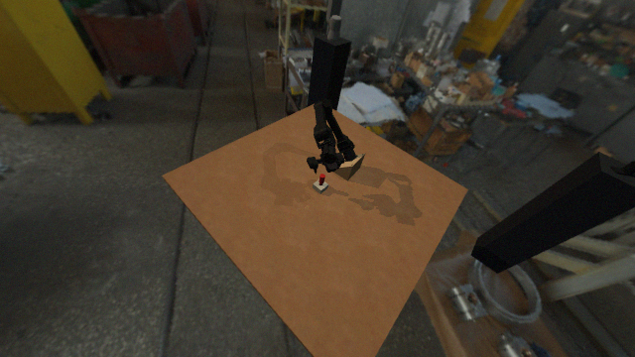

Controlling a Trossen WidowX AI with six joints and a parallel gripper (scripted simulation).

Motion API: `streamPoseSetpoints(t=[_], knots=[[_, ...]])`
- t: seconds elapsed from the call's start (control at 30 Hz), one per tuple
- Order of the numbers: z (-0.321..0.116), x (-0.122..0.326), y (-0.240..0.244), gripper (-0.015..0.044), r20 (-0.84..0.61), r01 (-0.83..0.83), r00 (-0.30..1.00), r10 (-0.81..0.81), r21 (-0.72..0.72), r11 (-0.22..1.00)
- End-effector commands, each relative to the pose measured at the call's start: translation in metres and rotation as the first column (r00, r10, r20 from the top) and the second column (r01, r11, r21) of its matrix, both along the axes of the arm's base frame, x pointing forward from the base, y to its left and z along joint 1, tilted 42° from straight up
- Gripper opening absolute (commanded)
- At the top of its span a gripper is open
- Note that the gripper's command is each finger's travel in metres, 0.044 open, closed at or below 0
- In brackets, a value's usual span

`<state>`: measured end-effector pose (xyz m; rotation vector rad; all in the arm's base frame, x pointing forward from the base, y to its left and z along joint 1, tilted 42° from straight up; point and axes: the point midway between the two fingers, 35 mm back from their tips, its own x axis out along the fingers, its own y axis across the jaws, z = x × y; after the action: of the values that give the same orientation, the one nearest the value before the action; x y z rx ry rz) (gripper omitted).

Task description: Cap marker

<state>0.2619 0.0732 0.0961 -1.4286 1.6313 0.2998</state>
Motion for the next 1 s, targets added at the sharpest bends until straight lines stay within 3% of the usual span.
streamPoseSetpoints(t=[0.0, 0.17, 0.33, 0.4, 0.53, 0.97], knots=[[0.005, -0.004, 0.001, 0.0414, -0.001, 0.026, 1.000, -0.026, -0.005, 1.000], [0.002, -0.003, -0.001, 0.0282, 0.270, 0.331, 0.901, -0.340, 0.078, 0.940], [-0.001, -0.003, -0.004, 0.0151, 0.504, 0.595, 0.584, -0.636, 0.268, 0.758], [-0.002, -0.003, -0.005, 0.0099, 0.544, 0.639, 0.473, -0.693, 0.329, 0.695], [-0.002, -0.003, -0.005, 0.0000, 0.548, 0.644, 0.459, -0.700, 0.337, 0.687], [-0.005, -0.003, -0.008, 0.0000, 0.548, 0.644, 0.459, -0.700, 0.337, 0.687]])
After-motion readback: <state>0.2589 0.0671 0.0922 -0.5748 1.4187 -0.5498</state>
